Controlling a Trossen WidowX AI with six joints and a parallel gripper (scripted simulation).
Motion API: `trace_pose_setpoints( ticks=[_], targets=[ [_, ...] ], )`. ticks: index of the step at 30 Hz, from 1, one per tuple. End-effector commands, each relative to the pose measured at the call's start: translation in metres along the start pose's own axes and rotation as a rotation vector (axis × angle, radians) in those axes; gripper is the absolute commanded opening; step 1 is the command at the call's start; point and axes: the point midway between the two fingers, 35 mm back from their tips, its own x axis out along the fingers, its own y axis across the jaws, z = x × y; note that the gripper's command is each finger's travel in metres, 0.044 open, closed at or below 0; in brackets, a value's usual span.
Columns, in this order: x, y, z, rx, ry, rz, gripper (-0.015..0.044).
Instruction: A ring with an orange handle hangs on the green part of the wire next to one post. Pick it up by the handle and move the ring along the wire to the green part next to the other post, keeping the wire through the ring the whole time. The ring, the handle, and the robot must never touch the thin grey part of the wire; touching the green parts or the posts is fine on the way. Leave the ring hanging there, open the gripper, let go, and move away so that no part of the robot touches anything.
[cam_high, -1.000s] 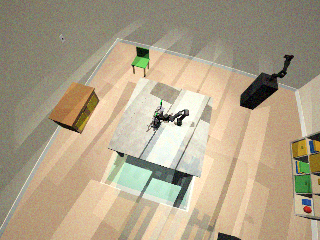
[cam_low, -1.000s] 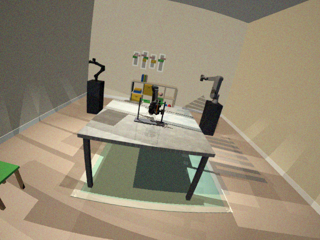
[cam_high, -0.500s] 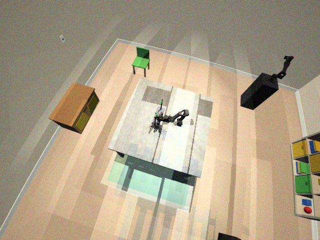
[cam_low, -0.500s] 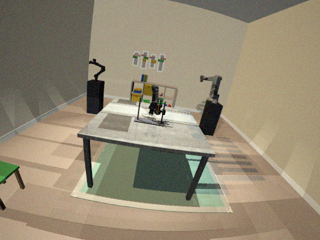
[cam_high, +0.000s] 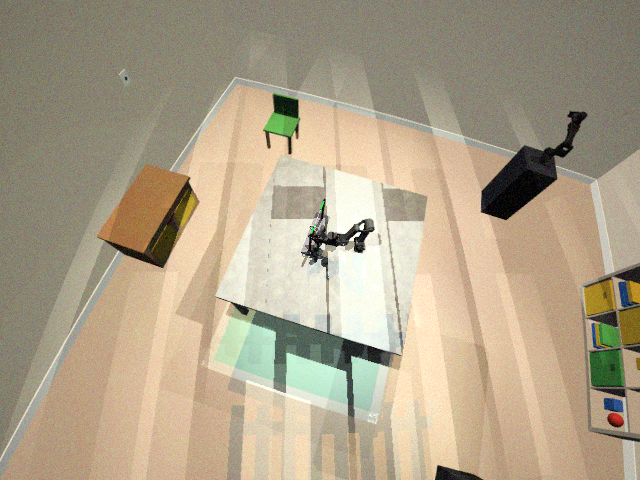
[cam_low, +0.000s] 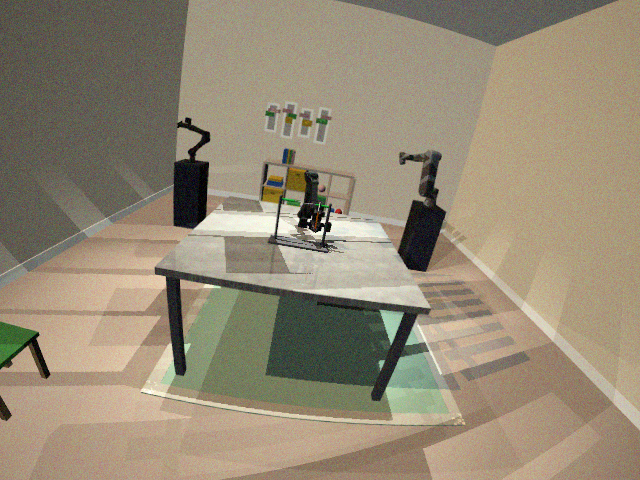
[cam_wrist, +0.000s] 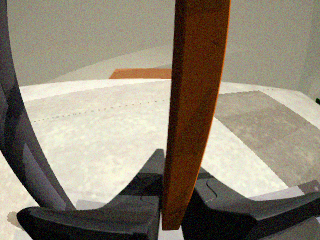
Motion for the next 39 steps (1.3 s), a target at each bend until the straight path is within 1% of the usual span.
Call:
trace_pose_setpoints(
  ticks=[1, 27, 39],
  targets=[
    [0.0010, -0.0005, -0.0064, 0.001, 0.006, -0.004, -0.0150],
    [0.0010, -0.0005, -0.0067, 0.001, 0.006, -0.004, -0.0150],
    [-0.0003, 0.0001, -0.0061, -0.002, 0.005, -0.001, 0.0160]
  ],
)
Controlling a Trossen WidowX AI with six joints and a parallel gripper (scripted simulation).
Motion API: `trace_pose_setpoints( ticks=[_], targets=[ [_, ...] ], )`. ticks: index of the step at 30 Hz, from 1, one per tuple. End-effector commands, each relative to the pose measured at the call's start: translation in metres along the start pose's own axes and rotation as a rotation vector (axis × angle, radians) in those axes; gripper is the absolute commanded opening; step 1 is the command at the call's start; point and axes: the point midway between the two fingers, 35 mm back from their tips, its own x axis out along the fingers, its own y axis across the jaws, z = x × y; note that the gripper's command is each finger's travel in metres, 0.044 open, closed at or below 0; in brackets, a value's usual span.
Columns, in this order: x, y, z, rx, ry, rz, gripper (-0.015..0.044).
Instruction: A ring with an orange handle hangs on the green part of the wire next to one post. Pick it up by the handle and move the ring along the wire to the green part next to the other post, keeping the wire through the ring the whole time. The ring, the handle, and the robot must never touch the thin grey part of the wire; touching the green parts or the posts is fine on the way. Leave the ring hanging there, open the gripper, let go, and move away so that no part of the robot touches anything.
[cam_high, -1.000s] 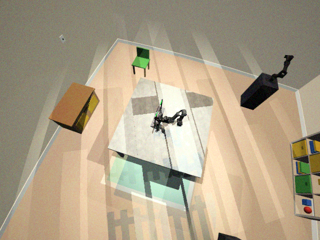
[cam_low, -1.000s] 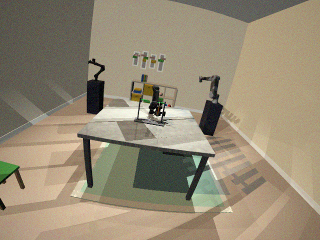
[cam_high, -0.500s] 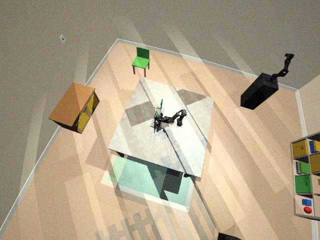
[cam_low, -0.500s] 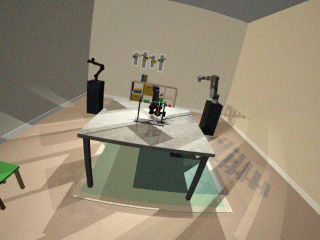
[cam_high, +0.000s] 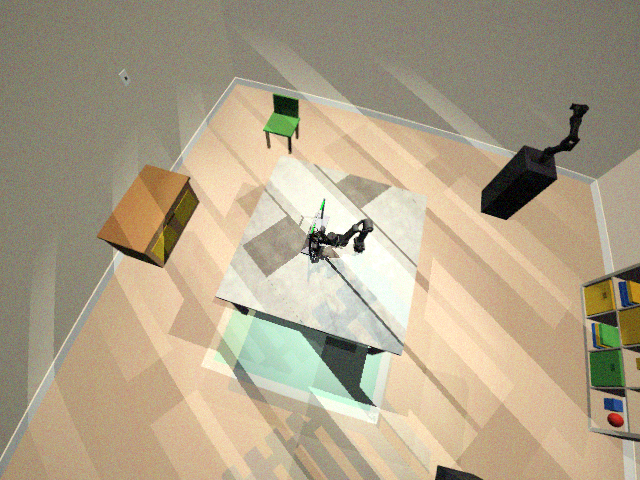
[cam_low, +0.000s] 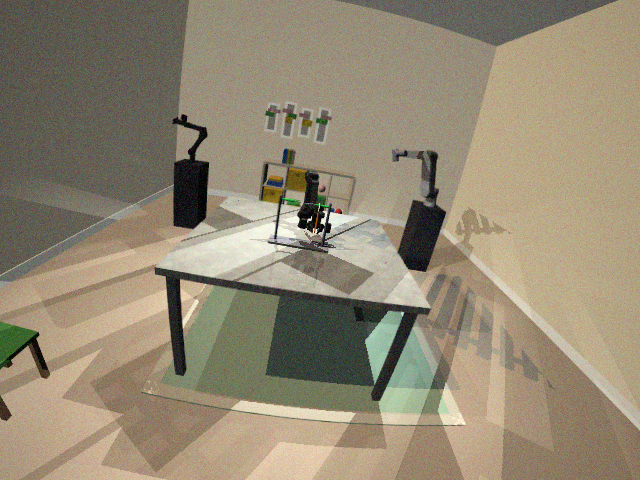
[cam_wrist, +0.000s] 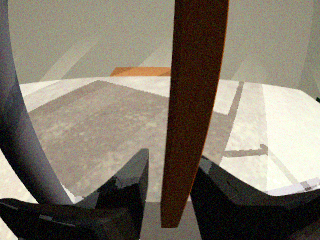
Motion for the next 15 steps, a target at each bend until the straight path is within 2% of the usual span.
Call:
trace_pose_setpoints(
  ticks=[1, 15],
  targets=[
    [-0.002, 0.000, 0.001, 0.000, 0.000, -0.001, 0.0160],
    [-0.035, 0.001, 0.002, 0.003, 0.002, -0.003, 0.0160]
  ],
)
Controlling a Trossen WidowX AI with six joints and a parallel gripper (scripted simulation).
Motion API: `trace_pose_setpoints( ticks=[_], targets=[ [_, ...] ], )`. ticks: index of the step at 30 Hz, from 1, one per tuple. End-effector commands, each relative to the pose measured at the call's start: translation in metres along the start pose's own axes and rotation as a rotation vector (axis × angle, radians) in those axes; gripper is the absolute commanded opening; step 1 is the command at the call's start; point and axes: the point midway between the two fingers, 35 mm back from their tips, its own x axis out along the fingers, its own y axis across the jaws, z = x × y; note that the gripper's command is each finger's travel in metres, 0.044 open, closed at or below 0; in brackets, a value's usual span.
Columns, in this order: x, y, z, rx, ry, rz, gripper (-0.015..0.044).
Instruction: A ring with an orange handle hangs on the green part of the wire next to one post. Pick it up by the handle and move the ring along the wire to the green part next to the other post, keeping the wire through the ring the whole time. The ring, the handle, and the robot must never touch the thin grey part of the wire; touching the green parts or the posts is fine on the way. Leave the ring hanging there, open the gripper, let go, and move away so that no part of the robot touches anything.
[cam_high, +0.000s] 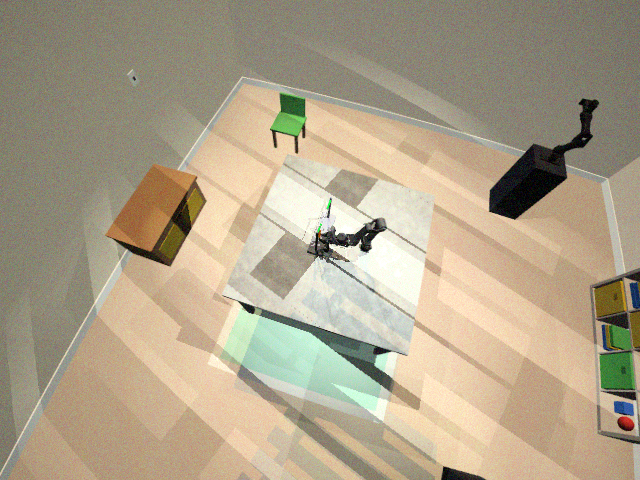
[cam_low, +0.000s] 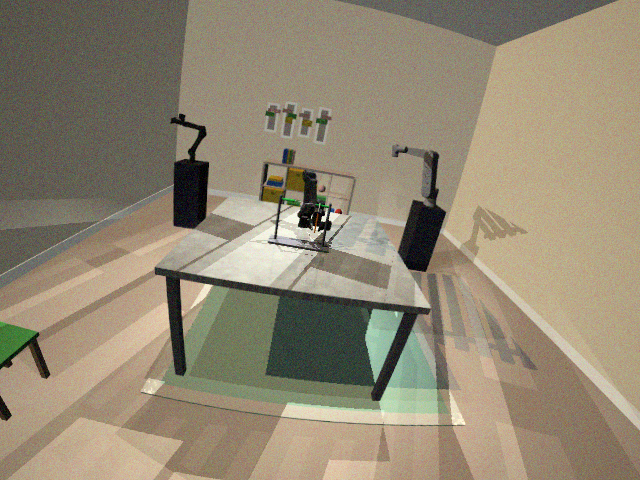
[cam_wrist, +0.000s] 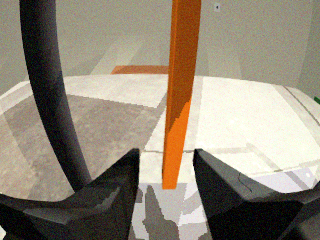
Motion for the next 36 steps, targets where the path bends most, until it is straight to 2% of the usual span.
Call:
trace_pose_setpoints(
  ticks=[1, 8, 36],
  targets=[
    [-0.009, -0.001, 0.002, 0.008, -0.008, -0.002, 0.0160],
    [-0.021, -0.002, 0.000, 0.009, -0.007, -0.003, 0.0160],
    [-0.021, -0.002, 0.000, 0.009, -0.007, -0.003, 0.0160]
  ],
)
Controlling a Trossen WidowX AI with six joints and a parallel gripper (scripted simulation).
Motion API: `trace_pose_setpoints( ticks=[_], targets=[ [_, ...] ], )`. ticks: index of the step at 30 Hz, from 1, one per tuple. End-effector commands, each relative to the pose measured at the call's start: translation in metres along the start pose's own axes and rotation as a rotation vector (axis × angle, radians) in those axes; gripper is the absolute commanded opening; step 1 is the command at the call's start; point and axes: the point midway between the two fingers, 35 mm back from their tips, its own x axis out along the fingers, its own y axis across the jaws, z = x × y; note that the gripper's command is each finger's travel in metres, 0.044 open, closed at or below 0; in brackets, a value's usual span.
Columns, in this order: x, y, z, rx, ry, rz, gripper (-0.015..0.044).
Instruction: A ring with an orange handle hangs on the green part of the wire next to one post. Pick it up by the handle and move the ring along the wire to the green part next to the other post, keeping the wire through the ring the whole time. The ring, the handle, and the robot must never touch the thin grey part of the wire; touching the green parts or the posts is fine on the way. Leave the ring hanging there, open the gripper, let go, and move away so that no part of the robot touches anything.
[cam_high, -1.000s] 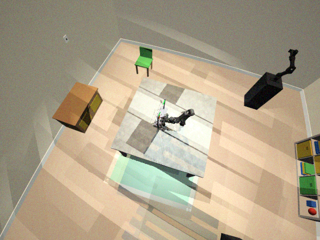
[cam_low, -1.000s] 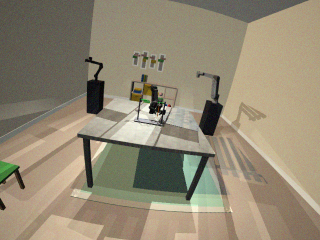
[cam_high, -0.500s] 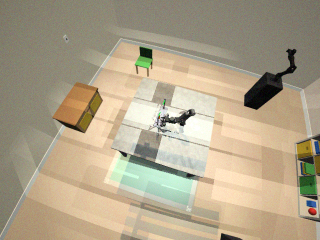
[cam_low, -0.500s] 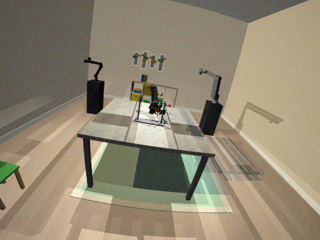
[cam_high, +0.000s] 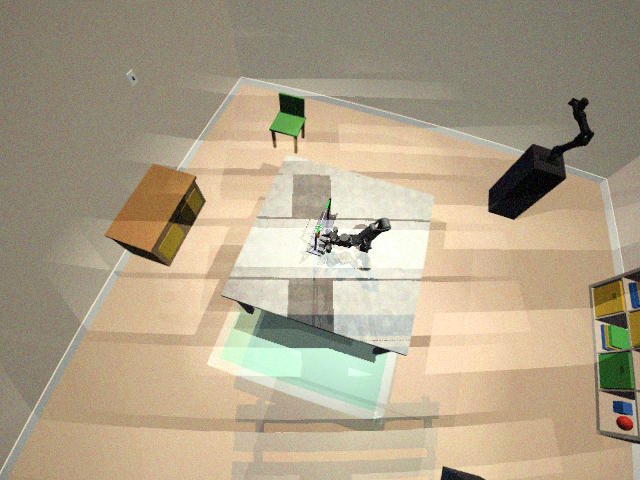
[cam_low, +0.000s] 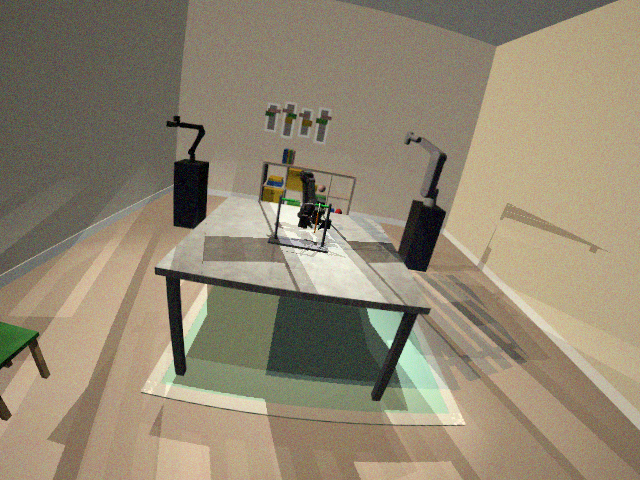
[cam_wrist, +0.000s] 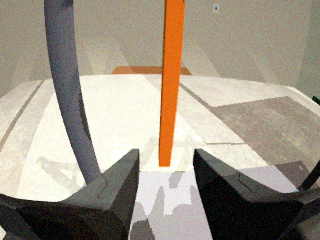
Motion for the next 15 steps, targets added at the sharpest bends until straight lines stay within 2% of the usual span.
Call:
trace_pose_setpoints(
  ticks=[1, 6, 15],
  targets=[
    [0.000, 0.000, 0.001, 0.005, -0.003, -0.003, 0.0160],
    [0.000, 0.000, 0.001, 0.005, -0.003, -0.003, 0.0160],
    [-0.043, -0.001, -0.001, 0.000, 0.002, 0.000, 0.0396]
  ],
)
